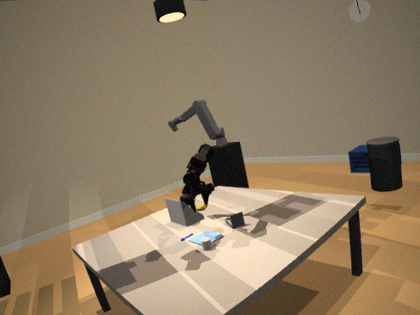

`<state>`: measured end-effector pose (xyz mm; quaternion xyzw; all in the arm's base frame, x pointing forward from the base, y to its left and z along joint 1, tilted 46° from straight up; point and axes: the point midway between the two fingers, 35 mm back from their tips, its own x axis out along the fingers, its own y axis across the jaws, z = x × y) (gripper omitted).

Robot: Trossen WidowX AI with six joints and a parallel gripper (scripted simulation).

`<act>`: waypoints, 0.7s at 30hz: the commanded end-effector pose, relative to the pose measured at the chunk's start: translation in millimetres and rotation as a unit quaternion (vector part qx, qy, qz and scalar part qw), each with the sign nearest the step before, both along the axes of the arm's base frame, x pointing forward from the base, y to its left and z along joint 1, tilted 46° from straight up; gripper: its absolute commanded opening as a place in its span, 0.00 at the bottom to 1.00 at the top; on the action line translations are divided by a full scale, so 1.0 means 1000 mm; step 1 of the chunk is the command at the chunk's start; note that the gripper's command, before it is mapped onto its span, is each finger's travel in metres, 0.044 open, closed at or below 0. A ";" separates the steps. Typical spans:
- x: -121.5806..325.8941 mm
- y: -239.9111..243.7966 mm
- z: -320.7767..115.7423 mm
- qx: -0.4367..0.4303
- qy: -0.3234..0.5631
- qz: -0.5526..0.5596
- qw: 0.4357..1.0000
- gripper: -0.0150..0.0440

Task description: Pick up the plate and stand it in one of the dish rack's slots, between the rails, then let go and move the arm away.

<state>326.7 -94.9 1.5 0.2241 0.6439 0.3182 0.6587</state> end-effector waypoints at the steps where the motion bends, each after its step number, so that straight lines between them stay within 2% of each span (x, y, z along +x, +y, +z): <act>1: 0.000 -0.009 0.008 0.000 -0.001 0.002 1.000 0.25; 5: 0.000 -0.006 0.015 -0.001 0.017 -0.016 1.000 0.25; 21: -0.017 0.041 0.075 -0.012 0.209 -0.208 0.955 0.25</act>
